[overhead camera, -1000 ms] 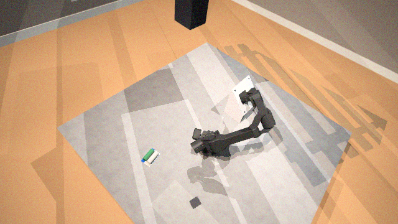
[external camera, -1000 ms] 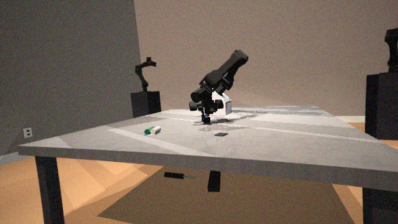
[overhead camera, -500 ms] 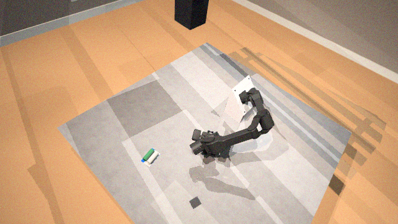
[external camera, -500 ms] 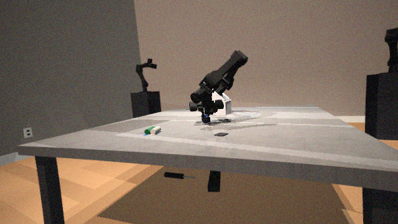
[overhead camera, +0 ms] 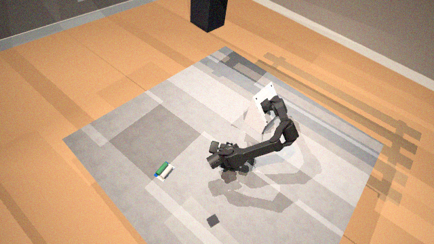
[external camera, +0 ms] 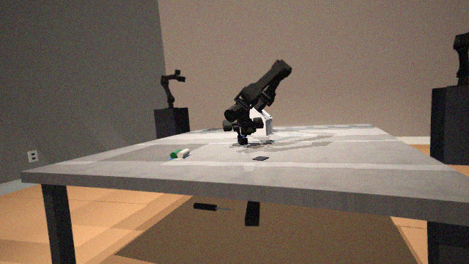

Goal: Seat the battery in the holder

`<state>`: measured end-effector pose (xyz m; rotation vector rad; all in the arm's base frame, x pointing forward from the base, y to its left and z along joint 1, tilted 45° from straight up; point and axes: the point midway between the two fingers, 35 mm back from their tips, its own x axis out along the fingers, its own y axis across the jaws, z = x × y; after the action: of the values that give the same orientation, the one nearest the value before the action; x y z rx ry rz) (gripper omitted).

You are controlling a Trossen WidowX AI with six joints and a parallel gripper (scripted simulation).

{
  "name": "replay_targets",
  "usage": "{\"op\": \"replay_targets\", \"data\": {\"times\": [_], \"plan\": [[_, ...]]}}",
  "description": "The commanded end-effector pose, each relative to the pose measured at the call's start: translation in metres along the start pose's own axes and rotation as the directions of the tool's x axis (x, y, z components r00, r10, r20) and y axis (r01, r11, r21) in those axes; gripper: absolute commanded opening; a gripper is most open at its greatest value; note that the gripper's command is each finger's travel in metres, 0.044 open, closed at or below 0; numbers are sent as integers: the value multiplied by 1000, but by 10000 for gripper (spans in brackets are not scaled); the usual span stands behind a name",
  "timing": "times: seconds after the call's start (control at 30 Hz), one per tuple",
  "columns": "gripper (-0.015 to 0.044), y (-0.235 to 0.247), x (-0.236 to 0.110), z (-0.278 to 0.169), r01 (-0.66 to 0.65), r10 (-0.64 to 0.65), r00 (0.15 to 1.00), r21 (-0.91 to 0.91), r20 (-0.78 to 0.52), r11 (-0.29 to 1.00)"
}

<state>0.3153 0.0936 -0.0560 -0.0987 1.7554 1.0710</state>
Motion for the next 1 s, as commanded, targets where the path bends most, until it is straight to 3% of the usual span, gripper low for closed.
{"op": "replay_targets", "data": {"times": [0.0, 0.97], "plan": [[81, -1, -2, 5, 3, -3, 1000, -5, 21, 1000], [81, -1, -2, 5, 3, -3, 1000, -6, 31, 1000]]}}
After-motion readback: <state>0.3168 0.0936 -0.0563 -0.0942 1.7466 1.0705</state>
